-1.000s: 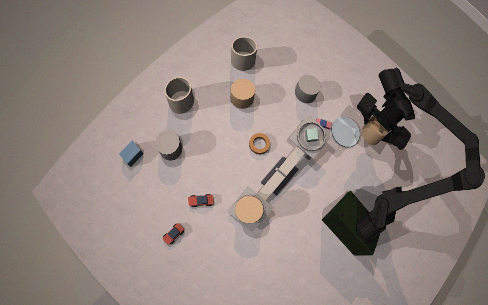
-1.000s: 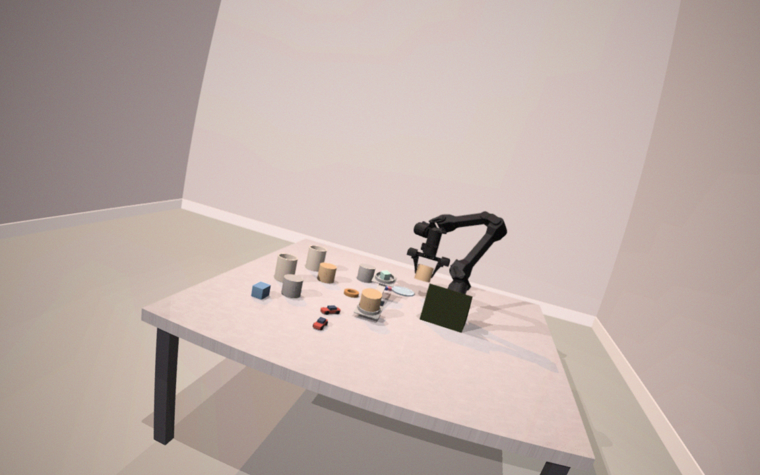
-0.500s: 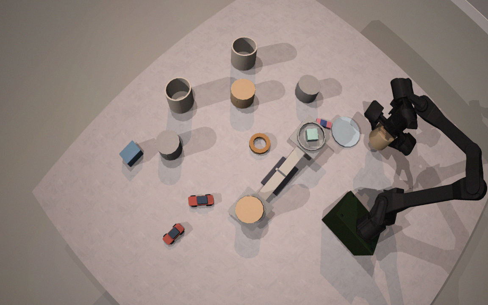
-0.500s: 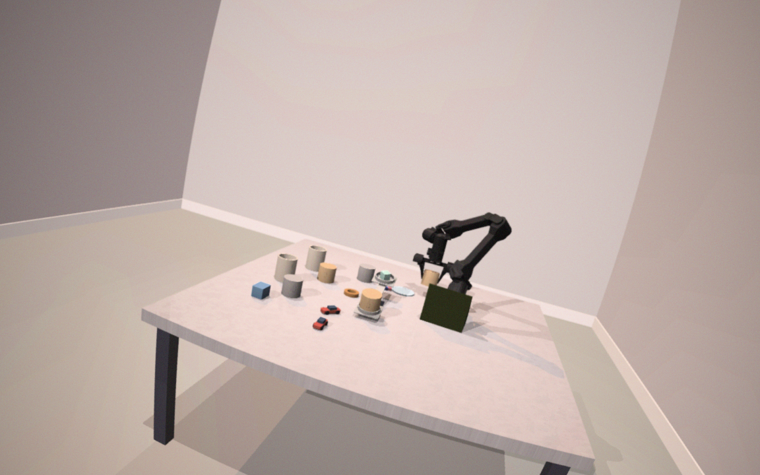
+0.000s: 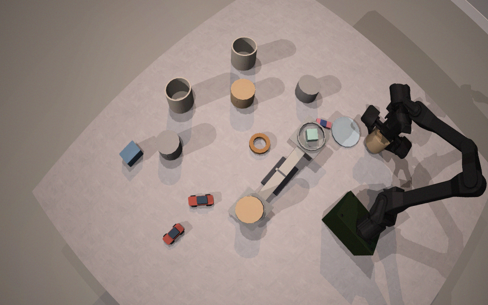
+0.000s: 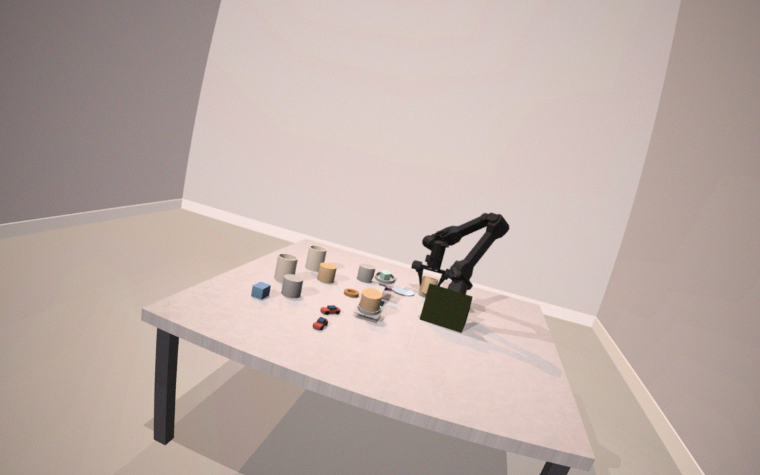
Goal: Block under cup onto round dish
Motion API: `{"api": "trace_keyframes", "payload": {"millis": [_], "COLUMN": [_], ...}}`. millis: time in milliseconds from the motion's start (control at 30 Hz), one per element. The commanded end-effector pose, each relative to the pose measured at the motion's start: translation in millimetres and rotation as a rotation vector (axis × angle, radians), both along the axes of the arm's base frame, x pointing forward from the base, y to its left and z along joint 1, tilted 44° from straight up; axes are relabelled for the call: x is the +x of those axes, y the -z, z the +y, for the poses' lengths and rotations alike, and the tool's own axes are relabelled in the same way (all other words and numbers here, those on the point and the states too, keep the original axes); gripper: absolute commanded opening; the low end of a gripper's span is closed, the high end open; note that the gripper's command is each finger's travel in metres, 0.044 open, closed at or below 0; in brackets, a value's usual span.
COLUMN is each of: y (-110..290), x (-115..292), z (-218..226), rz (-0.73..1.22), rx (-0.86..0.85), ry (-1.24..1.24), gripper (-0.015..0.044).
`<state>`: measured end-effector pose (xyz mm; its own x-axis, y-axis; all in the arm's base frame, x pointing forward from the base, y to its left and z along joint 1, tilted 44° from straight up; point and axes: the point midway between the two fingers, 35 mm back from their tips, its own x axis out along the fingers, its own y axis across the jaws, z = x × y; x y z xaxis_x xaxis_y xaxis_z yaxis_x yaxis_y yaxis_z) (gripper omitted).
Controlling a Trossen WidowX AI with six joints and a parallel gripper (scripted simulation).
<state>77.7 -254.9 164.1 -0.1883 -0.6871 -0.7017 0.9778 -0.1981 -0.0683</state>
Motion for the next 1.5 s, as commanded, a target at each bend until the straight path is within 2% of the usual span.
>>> {"api": "trace_keyframes", "payload": {"millis": [0,200,767,900,1067,1300,1467], "y": [6,13,2,-27,-28,-30,-23], "x": [-1,-3,1,8,8,37,59], "z": [-3,-10,-1,29,31,35,39], "rz": [0.005,0.005,0.001,0.003,0.003,0.003,0.036], "rx": [0.007,0.007,0.005,0.01,0.01,0.024,0.059], "ry": [-0.007,-0.008,-0.001,-0.007,-0.008,-0.099,-0.148], "gripper": [0.0,0.0,0.044,0.044,0.044,0.026,0.026]}}
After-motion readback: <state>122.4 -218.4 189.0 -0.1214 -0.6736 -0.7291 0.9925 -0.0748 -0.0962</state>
